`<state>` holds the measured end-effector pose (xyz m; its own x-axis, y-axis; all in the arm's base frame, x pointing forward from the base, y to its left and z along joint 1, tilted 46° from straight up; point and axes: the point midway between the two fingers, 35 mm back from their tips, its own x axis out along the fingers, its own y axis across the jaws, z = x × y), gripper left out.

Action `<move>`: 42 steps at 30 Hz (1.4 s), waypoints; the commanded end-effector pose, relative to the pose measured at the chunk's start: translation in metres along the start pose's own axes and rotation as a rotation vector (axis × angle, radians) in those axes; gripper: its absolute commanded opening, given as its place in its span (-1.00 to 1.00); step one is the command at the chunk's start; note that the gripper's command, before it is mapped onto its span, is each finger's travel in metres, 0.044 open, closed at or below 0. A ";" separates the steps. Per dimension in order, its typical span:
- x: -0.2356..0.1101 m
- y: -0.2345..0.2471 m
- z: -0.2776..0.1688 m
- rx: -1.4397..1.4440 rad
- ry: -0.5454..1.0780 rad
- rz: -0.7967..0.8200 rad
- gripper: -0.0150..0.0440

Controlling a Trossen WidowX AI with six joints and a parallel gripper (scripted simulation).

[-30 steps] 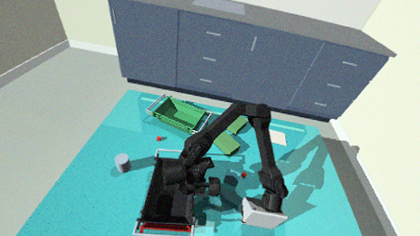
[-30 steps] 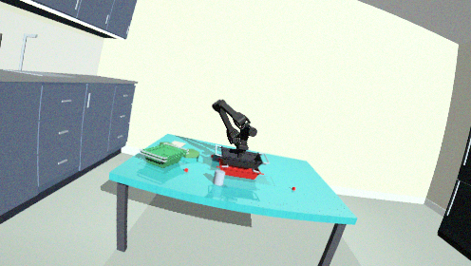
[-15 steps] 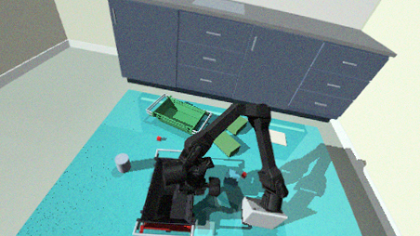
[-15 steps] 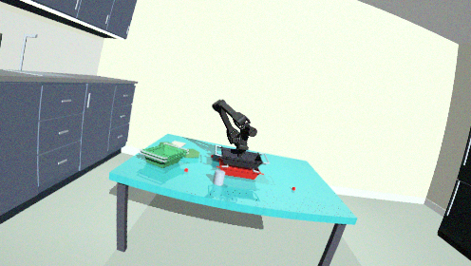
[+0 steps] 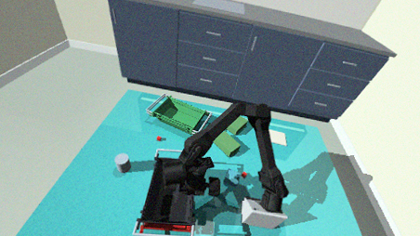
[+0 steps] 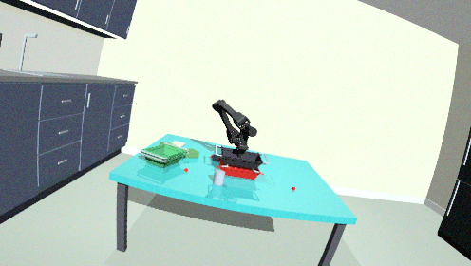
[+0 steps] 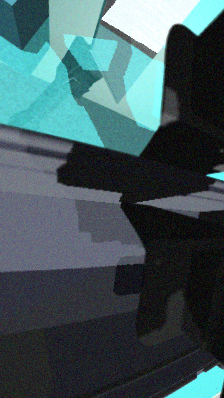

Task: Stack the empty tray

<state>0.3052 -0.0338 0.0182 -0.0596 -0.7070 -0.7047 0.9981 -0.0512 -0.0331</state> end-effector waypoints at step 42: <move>-0.040 0.002 0.000 -0.005 0.006 -0.030 1.00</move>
<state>0.3044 -0.0219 0.0321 -0.0928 -0.7068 -0.7013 0.9957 -0.0663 -0.0649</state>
